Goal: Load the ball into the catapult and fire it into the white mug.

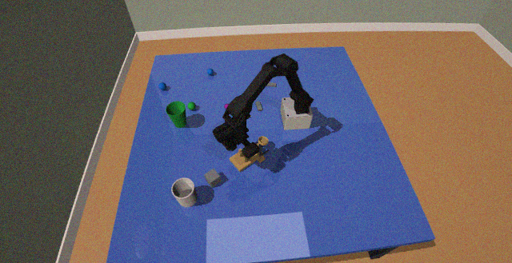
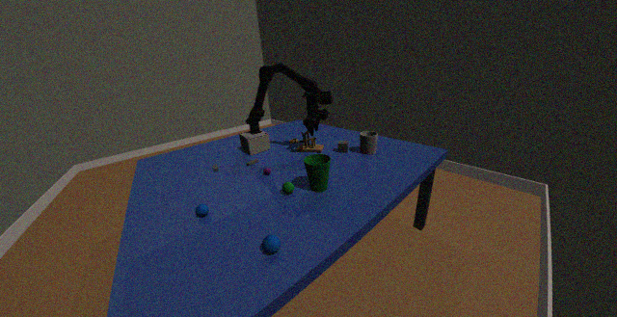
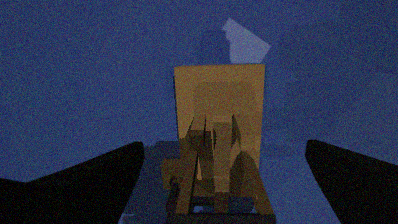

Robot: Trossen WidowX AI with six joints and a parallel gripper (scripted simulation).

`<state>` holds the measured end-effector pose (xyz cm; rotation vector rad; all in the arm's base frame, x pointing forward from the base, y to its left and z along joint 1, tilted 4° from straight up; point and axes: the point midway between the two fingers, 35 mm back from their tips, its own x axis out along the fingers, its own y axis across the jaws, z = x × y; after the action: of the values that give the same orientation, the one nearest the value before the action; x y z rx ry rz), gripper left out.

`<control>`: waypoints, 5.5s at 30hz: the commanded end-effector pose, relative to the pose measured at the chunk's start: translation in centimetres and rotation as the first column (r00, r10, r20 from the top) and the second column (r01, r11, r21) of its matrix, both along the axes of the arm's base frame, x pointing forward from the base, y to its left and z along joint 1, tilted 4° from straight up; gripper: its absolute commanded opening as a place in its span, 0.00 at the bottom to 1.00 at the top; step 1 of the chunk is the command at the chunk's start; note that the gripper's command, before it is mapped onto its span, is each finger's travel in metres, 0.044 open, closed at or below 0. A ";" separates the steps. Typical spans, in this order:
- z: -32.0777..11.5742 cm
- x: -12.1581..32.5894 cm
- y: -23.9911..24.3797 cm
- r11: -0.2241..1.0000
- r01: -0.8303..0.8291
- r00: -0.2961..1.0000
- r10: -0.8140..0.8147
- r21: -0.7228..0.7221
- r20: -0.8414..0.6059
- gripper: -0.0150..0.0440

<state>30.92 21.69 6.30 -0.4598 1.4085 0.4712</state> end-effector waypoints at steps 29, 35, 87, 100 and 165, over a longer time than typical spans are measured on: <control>-5.6 0.4 0.0 1.000 0.000 1.000 0.000 -0.008 -0.006 1.00; -6.5 0.4 0.0 1.000 0.000 1.000 0.000 -0.008 -0.006 1.00; -4.7 0.5 0.2 1.000 0.000 1.000 0.000 -0.008 -0.006 0.25; -6.3 0.4 0.1 1.000 0.002 1.000 -0.002 -0.013 -0.013 0.25; -4.0 0.1 0.0 1.000 -0.002 1.000 0.002 -0.008 -0.006 1.00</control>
<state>30.98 21.69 2.96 -0.4636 1.4167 0.4674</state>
